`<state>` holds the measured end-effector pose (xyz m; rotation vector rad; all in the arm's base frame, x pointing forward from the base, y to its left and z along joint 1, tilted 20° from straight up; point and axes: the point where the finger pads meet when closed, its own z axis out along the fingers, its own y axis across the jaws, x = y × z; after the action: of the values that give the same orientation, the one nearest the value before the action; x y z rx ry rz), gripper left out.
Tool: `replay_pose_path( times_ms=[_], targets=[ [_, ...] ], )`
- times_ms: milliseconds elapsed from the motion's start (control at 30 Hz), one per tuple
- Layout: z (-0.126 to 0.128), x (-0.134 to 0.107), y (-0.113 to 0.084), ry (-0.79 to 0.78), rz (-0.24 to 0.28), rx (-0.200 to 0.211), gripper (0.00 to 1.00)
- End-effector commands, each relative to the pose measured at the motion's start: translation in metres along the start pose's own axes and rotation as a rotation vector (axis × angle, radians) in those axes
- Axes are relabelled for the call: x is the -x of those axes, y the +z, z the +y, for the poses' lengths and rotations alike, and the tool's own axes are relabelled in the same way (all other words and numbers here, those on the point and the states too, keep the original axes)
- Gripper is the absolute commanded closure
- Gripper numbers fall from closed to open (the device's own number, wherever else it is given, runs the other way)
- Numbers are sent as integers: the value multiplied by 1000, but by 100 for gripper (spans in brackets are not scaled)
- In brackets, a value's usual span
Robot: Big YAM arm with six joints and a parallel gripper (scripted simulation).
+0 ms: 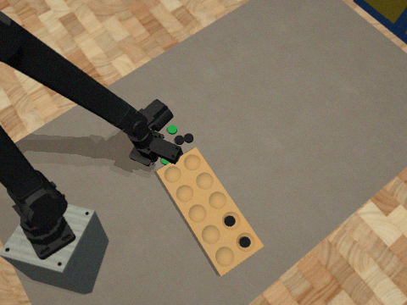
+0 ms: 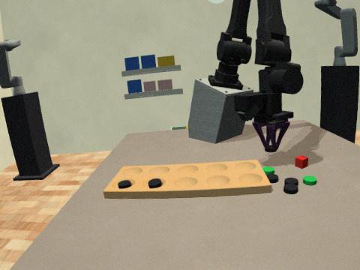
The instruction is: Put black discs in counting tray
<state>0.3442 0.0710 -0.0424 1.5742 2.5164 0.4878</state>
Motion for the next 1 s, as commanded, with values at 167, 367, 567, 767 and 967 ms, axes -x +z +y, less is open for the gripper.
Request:
replay_pose_path(
  times_ms=[167, 367, 567, 767, 967],
  targets=[
    [19, 7, -56, -20, -14, 35, 100],
    [14, 3, -54, -27, -1, 7, 100],
    [15, 18, -54, -17, -10, 11, 100],
    [6, 89, -53, -19, -18, -21, 100],
    [-32, 191, -55, -20, -20, -36, 100]
  ],
)
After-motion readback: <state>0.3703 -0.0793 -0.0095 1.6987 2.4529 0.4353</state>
